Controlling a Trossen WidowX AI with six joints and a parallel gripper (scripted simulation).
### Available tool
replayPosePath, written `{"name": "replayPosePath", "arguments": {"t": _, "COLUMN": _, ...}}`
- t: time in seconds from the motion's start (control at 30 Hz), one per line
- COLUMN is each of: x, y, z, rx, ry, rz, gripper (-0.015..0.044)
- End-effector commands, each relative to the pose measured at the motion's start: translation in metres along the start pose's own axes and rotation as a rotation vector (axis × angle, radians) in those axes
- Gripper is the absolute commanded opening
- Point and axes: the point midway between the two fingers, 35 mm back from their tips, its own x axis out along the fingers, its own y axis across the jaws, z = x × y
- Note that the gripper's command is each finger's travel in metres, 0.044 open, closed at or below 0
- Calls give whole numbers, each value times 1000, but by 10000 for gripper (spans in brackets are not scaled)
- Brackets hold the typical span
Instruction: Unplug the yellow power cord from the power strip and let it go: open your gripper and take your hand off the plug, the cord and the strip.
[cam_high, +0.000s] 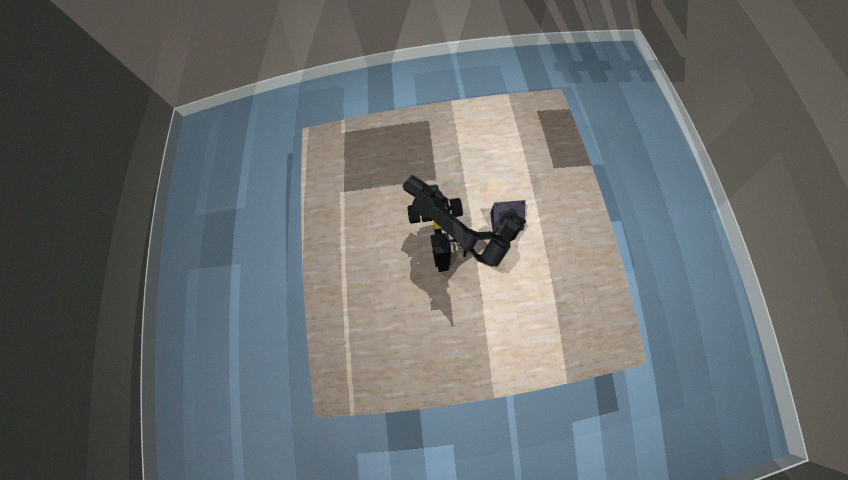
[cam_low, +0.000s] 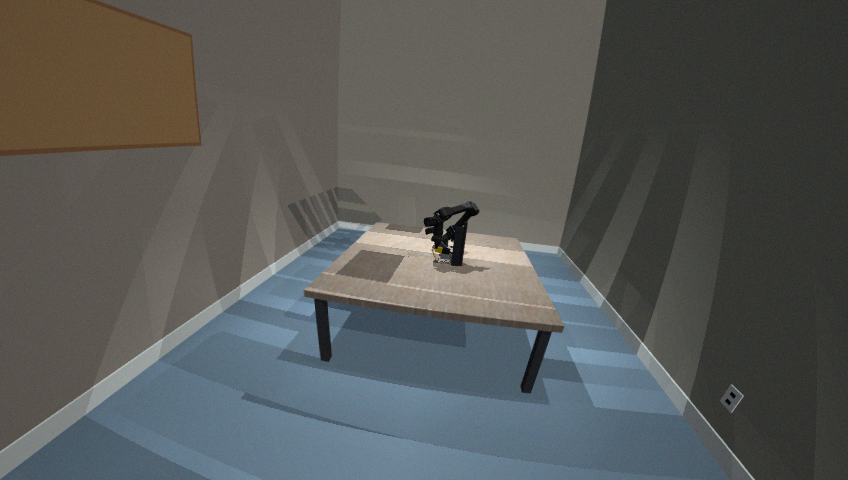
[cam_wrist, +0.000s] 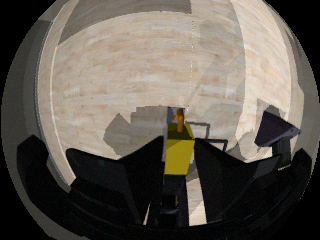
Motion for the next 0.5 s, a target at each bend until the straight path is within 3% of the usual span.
{"name": "replayPosePath", "arguments": {"t": 0.0, "x": 1, "y": 0, "z": -1, "rx": 4, "ry": 0, "rz": 2, "gripper": 236}}
{"name": "replayPosePath", "arguments": {"t": 0.27, "x": -4, "y": 2, "z": 20, "rx": 4, "ry": -2, "rz": 2, "gripper": 440}}
{"name": "replayPosePath", "arguments": {"t": 0.47, "x": -12, "y": 0, "z": 59, "rx": 3, "ry": -3, "rz": 2, "gripper": 440}}
